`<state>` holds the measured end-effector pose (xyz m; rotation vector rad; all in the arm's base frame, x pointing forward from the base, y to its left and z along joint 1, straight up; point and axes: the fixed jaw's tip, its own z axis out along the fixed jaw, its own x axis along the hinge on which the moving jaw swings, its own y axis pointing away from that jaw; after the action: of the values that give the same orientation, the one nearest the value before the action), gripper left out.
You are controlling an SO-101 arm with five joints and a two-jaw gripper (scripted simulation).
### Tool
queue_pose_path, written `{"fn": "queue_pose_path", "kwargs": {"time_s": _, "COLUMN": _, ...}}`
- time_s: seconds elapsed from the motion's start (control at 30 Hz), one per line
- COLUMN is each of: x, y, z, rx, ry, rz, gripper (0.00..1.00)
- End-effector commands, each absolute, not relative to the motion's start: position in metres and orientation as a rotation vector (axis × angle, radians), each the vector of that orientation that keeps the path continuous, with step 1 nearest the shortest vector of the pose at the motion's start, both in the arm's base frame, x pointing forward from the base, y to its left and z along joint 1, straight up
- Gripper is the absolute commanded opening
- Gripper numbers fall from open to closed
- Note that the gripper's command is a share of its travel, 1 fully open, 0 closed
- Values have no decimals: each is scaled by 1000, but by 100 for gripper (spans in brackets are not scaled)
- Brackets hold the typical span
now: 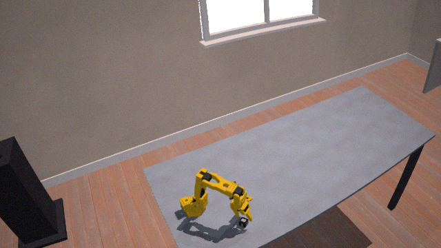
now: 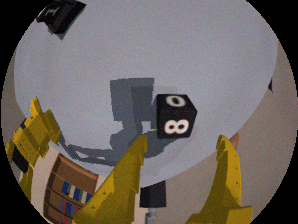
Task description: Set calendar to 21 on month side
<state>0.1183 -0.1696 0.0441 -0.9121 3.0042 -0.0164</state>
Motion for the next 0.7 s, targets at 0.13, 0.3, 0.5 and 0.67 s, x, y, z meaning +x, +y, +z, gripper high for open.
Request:
{"fn": "queue_pose_path", "kwargs": {"time_s": 0.13, "x": 119, "y": -173, "z": 35, "rx": -914, "ry": 2993, "rz": -56, "gripper": 35}}
{"fn": "queue_pose_path", "kwargs": {"time_s": 0.3, "x": 119, "y": -173, "z": 31, "rx": -914, "ry": 2993, "rz": -56, "gripper": 35}}
{"fn": "queue_pose_path", "kwargs": {"time_s": 0.5, "x": 119, "y": -173, "z": 25, "rx": -914, "ry": 2993, "rz": -56, "gripper": 35}}
{"fn": "queue_pose_path", "kwargs": {"time_s": 0.67, "x": 119, "y": -173, "z": 23, "rx": -914, "ry": 2993, "rz": -56, "gripper": 35}}
